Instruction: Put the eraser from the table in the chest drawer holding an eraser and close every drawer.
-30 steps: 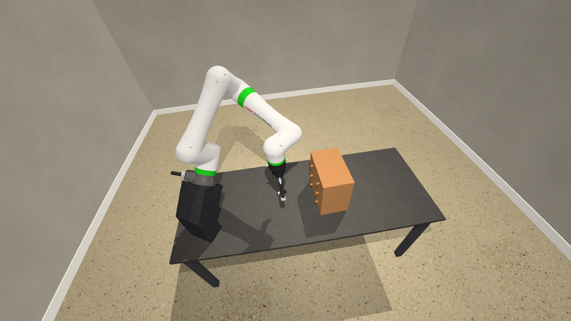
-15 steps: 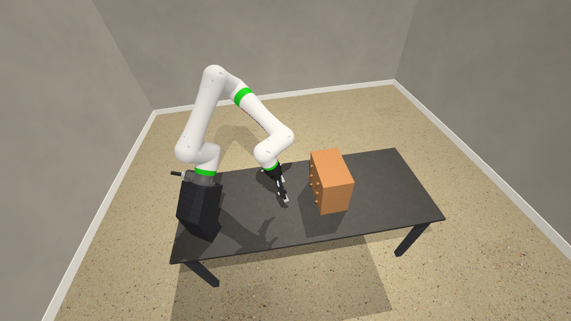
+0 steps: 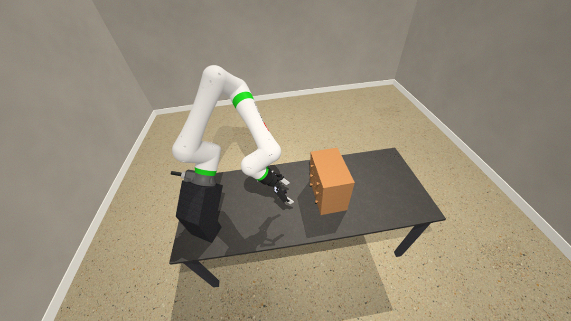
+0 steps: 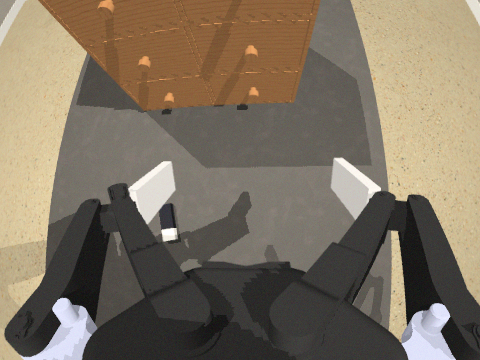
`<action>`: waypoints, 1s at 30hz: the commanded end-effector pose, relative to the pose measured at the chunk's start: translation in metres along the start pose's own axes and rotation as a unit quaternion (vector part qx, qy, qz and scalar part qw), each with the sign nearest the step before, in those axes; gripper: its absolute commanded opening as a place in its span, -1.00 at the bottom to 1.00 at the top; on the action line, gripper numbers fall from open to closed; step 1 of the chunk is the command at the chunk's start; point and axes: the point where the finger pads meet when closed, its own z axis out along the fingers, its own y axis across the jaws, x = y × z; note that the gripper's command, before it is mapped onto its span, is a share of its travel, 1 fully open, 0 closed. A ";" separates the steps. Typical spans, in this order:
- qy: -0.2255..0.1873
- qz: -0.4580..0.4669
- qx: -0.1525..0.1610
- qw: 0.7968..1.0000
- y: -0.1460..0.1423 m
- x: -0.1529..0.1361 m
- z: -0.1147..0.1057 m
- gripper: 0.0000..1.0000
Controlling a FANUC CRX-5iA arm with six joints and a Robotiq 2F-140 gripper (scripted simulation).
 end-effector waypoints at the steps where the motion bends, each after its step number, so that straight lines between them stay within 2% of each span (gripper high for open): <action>1: 0.075 -0.001 -0.001 0.997 0.000 0.006 0.016 1.00; 5: 0.126 -0.001 -0.001 0.992 0.000 0.009 0.028 1.00; 7: 0.126 -0.001 -0.001 0.992 0.000 0.009 0.028 1.00; 13: 0.200 -0.002 -0.001 0.980 0.000 0.013 0.044 1.00; 19: 0.256 -0.002 -0.002 0.967 0.000 0.016 0.057 1.00; 30: 0.309 -0.002 -0.001 0.951 0.000 0.019 0.070 1.00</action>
